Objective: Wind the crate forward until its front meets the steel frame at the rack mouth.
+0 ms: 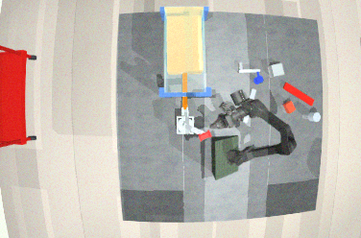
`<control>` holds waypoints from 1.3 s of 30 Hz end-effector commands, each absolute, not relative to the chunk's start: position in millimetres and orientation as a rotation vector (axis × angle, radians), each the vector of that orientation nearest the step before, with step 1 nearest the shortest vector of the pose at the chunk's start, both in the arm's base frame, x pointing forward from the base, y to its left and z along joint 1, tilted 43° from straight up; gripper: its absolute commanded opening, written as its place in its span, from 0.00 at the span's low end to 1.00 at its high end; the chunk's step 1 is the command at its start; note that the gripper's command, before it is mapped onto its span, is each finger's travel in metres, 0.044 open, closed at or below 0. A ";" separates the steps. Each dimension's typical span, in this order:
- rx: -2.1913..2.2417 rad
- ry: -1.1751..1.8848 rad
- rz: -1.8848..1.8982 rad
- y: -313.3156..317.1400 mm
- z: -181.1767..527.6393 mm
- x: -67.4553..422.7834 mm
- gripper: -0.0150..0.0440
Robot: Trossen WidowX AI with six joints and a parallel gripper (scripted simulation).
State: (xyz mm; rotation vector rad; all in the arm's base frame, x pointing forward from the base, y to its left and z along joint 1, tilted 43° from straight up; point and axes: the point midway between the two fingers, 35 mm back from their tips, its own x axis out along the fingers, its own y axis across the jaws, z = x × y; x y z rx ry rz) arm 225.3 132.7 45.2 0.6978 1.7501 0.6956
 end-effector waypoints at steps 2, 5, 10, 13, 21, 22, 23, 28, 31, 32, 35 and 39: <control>0.707 1.753 0.695 137.1 50.3 224.8 0.66; 0.702 1.752 0.694 134.8 47.4 225.2 0.66; 0.702 1.752 0.694 134.8 47.4 225.2 0.66; 0.702 1.752 0.694 134.8 47.4 225.2 0.66; 0.675 1.771 0.687 136.5 45.5 224.6 0.75; 0.641 1.794 0.679 138.6 43.2 223.9 0.79; 0.591 1.826 0.667 141.5 40.0 222.9 0.84; 0.146 2.016 0.566 162.4 17.9 214.7 1.00; -0.174 2.070 0.495 175.3 7.7 210.8 1.00; -0.277 2.077 0.466 179.6 5.8 210.5 1.00; -0.587 2.059 0.381 194.2 2.6 210.6 1.00; -0.995 1.940 0.275 219.7 3.1 210.8 1.00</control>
